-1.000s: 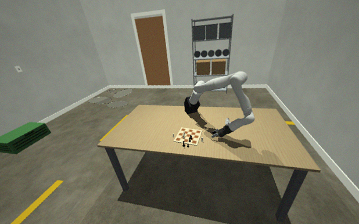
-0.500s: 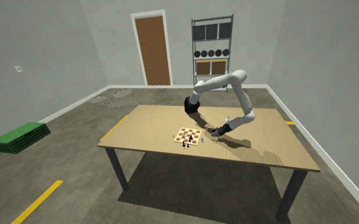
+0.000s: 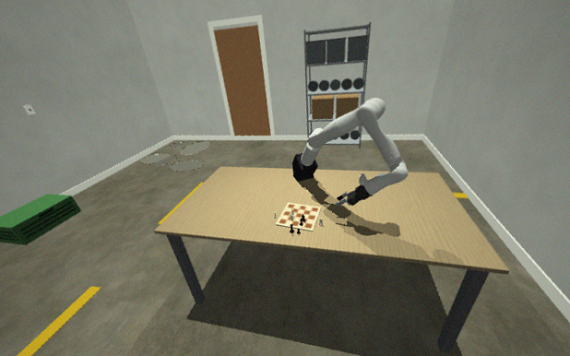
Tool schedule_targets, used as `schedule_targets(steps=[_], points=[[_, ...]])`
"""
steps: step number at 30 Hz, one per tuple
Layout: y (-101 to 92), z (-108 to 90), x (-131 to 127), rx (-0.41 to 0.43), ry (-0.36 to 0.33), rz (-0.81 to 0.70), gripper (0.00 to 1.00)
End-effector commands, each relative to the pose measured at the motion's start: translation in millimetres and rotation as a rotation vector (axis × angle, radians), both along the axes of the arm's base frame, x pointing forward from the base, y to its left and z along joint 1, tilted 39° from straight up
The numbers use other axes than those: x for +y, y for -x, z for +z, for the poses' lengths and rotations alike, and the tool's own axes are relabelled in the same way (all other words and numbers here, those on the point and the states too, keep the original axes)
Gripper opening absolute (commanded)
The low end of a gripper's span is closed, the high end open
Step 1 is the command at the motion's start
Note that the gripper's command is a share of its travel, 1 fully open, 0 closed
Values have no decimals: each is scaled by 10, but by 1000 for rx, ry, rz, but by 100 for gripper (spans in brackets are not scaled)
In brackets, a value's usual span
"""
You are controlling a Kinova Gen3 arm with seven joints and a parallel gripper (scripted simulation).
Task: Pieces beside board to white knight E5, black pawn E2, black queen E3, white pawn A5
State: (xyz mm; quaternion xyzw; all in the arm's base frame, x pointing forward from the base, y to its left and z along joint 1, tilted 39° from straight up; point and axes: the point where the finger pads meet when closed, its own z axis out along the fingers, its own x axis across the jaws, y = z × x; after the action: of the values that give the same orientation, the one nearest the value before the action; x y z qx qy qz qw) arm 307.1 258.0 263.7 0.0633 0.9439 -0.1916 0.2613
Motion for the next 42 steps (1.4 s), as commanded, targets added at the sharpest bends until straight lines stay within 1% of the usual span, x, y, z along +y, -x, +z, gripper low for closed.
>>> schedule_targets(steps=[1, 2, 5, 13, 18, 22, 23, 24, 26, 27, 37, 38, 42], points=[[15, 48, 8, -2, -12, 4, 100], [6, 18, 0, -1, -3, 1, 100], [3, 18, -5, 1, -6, 2, 100], [-34, 24, -72, 27, -38, 21, 100], [-100, 32, -196, 72, -106, 60, 100], [-168, 40, -325, 110, -194, 106, 100], [-168, 40, -325, 110, -194, 106, 100], [-187, 42, -359, 119, -220, 119, 100], [-187, 42, -359, 119, -220, 119, 100], [-205, 45, -393, 126, -247, 132, 100], [-205, 45, -393, 126, -247, 132, 100], [-224, 48, -426, 132, -276, 146, 100], [-224, 48, -426, 132, -276, 146, 100]])
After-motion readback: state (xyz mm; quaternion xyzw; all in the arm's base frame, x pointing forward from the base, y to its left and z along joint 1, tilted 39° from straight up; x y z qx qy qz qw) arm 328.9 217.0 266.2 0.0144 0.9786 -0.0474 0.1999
